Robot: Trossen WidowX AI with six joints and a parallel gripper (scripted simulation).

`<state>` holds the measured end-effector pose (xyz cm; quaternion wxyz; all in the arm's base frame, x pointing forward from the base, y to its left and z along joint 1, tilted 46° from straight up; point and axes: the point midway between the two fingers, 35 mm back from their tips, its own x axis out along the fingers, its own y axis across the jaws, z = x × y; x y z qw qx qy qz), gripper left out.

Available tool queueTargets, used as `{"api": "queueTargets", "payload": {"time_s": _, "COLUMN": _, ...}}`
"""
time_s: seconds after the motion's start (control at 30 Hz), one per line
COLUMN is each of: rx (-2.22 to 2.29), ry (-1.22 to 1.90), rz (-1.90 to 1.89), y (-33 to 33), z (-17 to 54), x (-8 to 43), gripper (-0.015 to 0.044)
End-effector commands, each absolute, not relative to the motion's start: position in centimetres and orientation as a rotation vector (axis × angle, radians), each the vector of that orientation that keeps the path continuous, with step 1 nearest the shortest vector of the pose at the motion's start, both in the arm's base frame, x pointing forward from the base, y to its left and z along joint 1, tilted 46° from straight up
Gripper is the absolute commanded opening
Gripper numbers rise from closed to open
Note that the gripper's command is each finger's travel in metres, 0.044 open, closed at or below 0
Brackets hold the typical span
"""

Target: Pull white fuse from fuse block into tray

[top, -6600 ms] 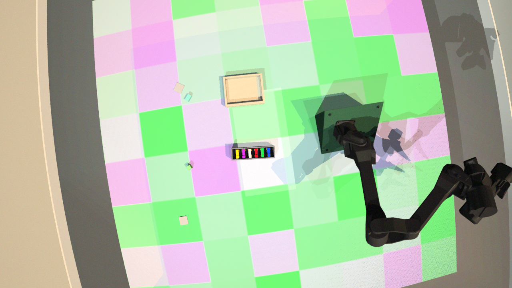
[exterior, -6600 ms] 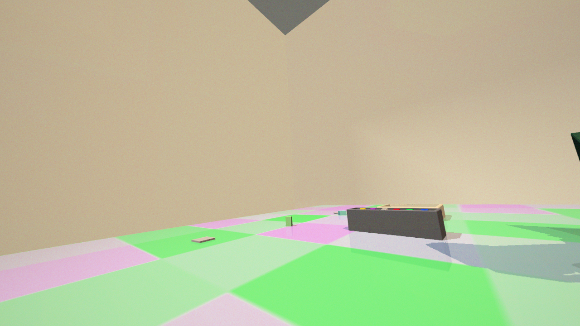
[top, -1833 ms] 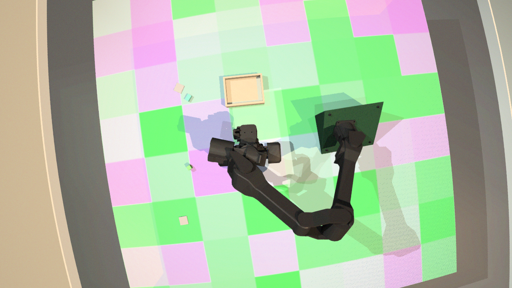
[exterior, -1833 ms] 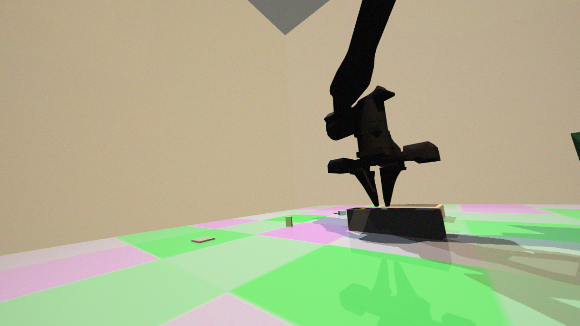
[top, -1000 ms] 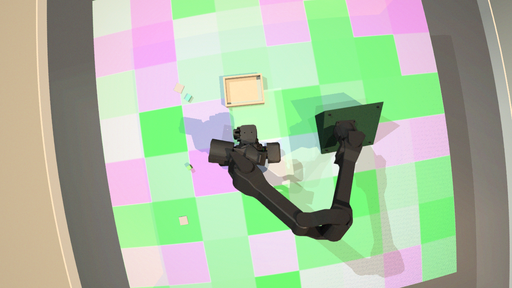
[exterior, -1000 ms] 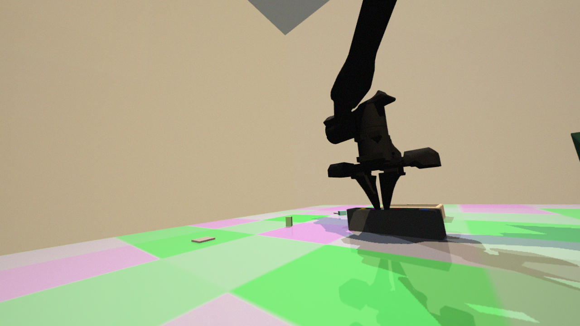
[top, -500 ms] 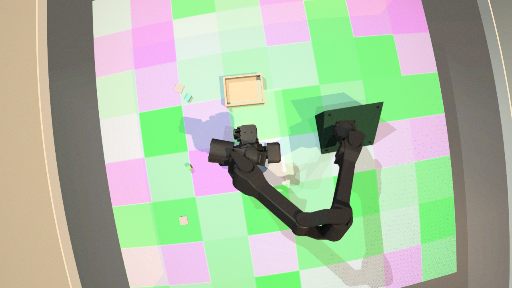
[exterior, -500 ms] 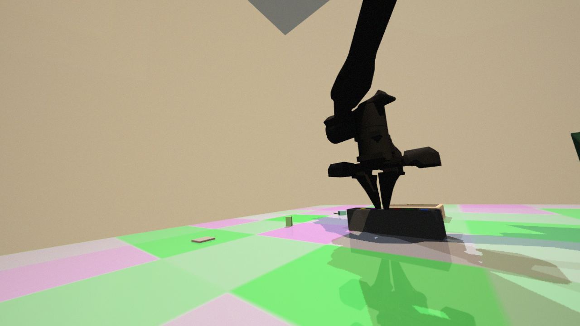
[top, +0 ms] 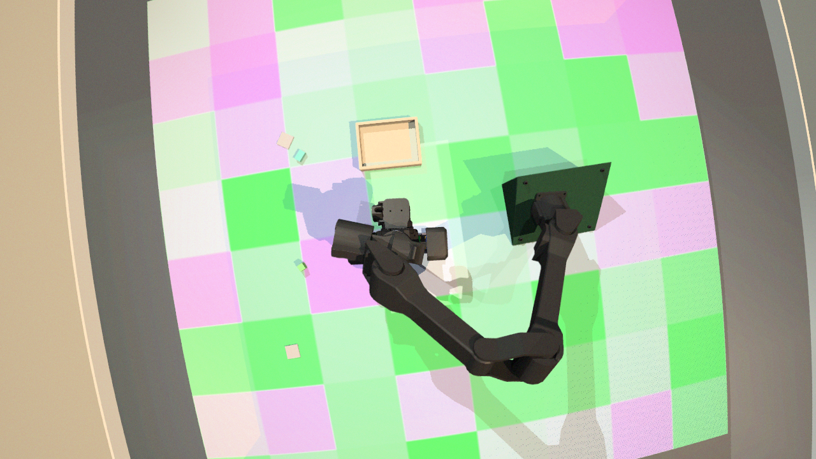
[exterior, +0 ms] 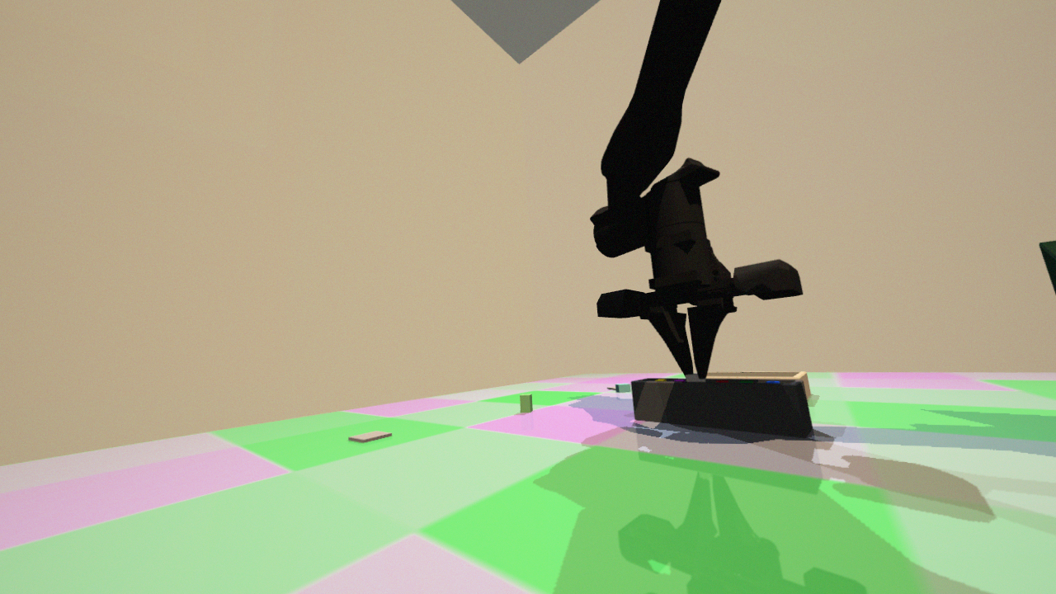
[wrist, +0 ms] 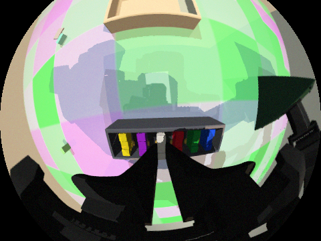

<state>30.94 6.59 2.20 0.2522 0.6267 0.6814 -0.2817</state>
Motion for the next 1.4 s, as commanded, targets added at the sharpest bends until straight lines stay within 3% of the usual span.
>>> {"api": "queueTargets", "payload": {"time_s": 0.0, "rx": 1.699, "ry": 1.848, "rz": -0.76, "y": 6.3, "z": 2.4, "x": 31.1, "gripper": 0.0}}
{"api": "queueTargets", "payload": {"time_s": 1.37, "rx": 1.703, "ry": 1.85, "rz": -0.763, "y": 4.9, "z": 3.8, "x": 31.2, "gripper": 0.0}}
